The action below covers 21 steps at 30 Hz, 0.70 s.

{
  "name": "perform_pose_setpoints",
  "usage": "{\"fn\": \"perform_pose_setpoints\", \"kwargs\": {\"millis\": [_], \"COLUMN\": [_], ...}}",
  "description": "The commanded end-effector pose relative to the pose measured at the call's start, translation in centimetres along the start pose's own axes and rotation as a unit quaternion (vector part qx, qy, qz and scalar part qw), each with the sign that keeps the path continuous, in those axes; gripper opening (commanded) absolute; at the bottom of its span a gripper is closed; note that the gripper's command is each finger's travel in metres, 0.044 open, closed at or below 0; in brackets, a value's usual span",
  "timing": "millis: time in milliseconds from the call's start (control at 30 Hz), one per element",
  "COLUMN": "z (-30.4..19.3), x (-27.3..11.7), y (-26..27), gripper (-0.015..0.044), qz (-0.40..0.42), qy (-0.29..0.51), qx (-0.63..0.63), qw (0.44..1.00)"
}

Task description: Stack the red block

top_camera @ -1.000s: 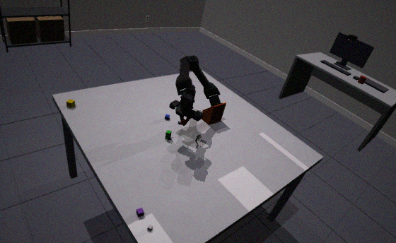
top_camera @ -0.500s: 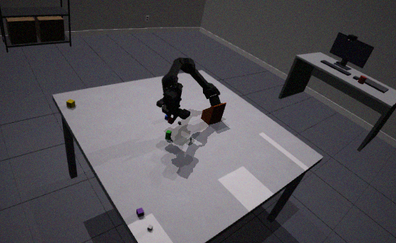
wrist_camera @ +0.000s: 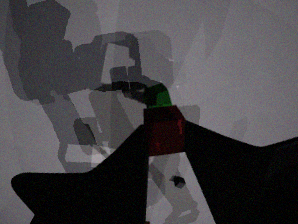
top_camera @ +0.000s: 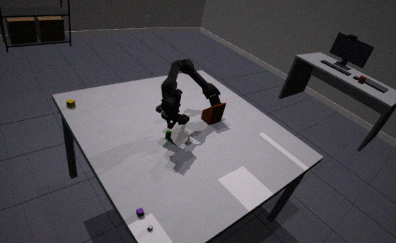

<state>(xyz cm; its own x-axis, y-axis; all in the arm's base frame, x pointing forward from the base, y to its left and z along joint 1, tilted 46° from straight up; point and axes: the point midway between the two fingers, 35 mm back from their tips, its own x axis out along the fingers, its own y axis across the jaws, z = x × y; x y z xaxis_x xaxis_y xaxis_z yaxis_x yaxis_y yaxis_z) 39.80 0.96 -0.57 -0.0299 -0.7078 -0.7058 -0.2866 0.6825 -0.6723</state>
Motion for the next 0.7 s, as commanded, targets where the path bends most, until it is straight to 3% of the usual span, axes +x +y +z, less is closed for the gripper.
{"fn": "perform_pose_setpoints", "kwargs": {"millis": [0, 200, 667], "z": [0.0, 0.0, 0.0], "x": [0.8, 3.2, 3.3], "y": [0.0, -0.1, -0.1], "gripper": [0.0, 0.0, 0.0], "qz": [-0.004, -0.004, -0.004], "qy": [-0.001, -0.001, -0.001], "qx": [-0.002, -0.002, -0.002], "qw": [1.0, 1.0, 1.0]}}
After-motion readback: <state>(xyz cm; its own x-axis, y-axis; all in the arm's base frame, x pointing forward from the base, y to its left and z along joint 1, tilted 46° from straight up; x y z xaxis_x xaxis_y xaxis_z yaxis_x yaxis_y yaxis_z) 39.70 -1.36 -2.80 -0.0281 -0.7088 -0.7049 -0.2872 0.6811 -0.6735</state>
